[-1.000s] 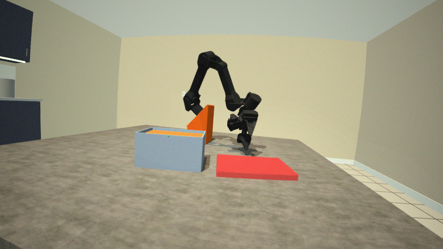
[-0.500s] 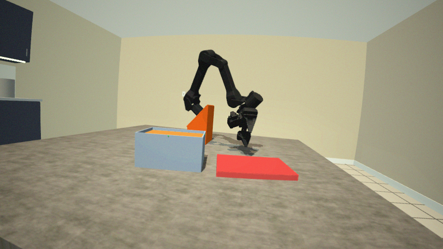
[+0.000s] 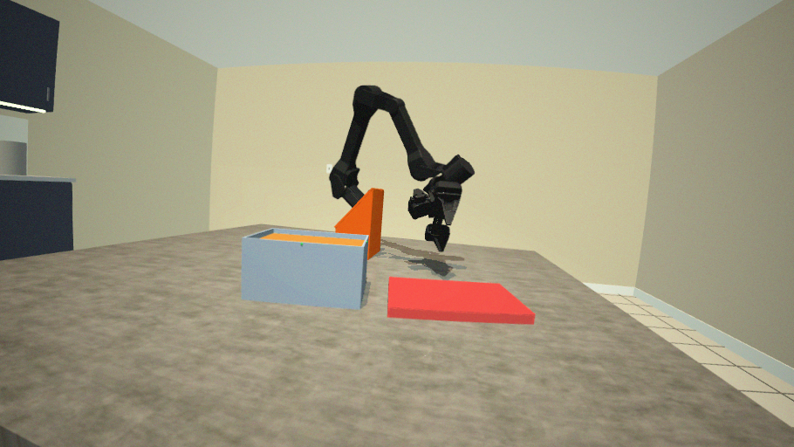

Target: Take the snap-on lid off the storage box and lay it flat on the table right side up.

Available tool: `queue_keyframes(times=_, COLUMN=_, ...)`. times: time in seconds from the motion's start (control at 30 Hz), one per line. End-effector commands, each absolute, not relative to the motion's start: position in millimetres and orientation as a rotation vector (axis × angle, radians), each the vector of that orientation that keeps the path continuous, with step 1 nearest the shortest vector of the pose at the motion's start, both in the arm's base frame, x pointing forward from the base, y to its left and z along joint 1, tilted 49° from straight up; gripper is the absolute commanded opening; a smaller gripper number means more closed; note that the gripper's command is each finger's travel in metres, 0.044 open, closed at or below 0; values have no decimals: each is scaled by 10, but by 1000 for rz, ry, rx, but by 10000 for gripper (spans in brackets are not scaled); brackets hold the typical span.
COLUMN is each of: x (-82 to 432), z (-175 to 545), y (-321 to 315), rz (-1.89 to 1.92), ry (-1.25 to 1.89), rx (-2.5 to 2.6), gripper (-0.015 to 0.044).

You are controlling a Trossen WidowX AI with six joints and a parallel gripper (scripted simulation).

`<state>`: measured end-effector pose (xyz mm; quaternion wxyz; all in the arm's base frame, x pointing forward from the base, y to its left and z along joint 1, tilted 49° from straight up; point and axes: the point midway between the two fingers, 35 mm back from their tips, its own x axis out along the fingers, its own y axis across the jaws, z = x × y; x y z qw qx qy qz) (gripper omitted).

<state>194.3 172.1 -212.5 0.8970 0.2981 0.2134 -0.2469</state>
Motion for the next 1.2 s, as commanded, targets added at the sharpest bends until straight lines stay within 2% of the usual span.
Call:
queue_keyframes(times=0.0, x=1903, z=-2055, y=1793, rz=-512, ry=442, rx=624, gripper=440)
queue_keyframes(times=0.6, x=1757, z=-1826, y=2012, rz=-512, ry=444, rx=624, gripper=440)
queue_keyframes(times=1.17, x=1787, z=-1869, y=1961, rz=-512, ry=444, rx=624, gripper=440)
